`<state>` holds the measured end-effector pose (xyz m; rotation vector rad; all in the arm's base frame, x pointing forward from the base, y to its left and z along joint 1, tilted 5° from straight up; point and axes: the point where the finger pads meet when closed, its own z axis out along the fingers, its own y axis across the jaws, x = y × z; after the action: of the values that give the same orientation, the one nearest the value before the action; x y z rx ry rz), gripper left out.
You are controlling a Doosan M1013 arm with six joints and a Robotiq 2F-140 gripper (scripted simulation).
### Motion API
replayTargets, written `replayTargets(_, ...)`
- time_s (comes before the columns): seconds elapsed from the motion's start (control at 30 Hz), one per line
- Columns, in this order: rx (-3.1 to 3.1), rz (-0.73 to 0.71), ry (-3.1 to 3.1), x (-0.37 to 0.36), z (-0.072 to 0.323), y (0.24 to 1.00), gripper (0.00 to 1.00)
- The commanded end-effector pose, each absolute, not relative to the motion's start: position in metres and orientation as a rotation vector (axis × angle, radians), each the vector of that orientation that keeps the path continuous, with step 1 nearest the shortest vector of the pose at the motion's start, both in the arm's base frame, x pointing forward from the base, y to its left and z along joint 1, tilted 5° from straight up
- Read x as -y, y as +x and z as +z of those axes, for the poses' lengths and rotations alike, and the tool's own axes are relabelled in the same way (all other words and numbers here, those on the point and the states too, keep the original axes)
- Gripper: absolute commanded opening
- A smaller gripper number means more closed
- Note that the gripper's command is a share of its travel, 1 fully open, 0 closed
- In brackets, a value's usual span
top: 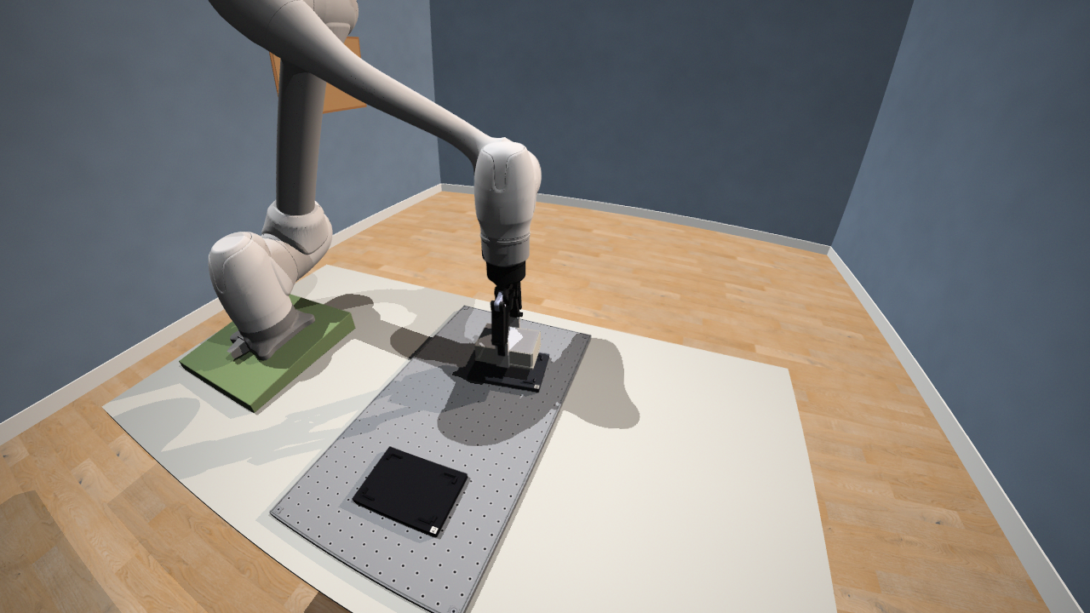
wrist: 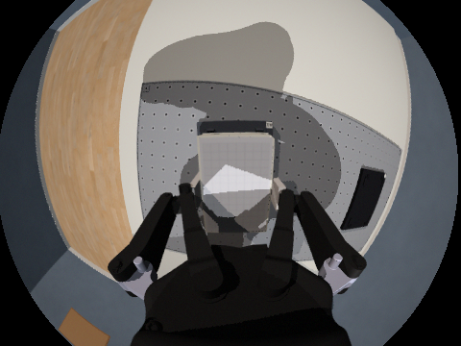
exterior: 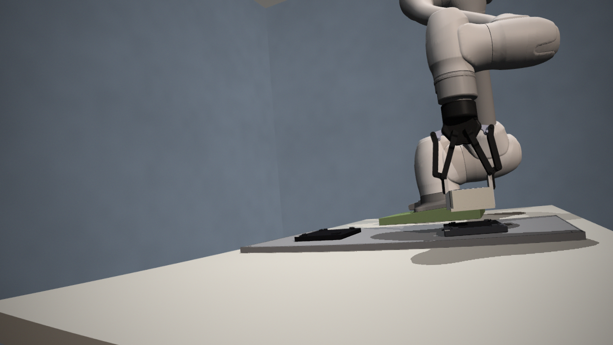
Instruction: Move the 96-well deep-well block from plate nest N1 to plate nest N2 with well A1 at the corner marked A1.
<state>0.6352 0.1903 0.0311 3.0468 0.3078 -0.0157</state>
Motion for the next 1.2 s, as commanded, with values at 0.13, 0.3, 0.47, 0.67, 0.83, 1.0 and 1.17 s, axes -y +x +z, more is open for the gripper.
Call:
replayTargets(0.13, -0.308, -0.016, 3.047, -0.191, 0.042, 0.635, 0.0)
replayTargets(0.3, -0.308, -0.016, 3.047, -0.192, 0.048, 0.635, 0.0)
replayTargets(0.47, -0.308, -0.016, 3.047, -0.192, 0.057, 0.635, 0.0)
replayTargets(0.67, -0.308, -0.016, 3.047, -0.193, 0.065, 0.635, 0.0)
replayTargets(0.83, -0.308, -0.016, 3.047, -0.193, 0.065, 0.635, 0.0)
replayTargets(1.0, -0.308, -0.016, 3.047, -0.193, 0.065, 0.635, 0.0)
replayTargets(1.17, -0.308, -0.016, 3.047, -0.193, 0.065, 0.635, 0.0)
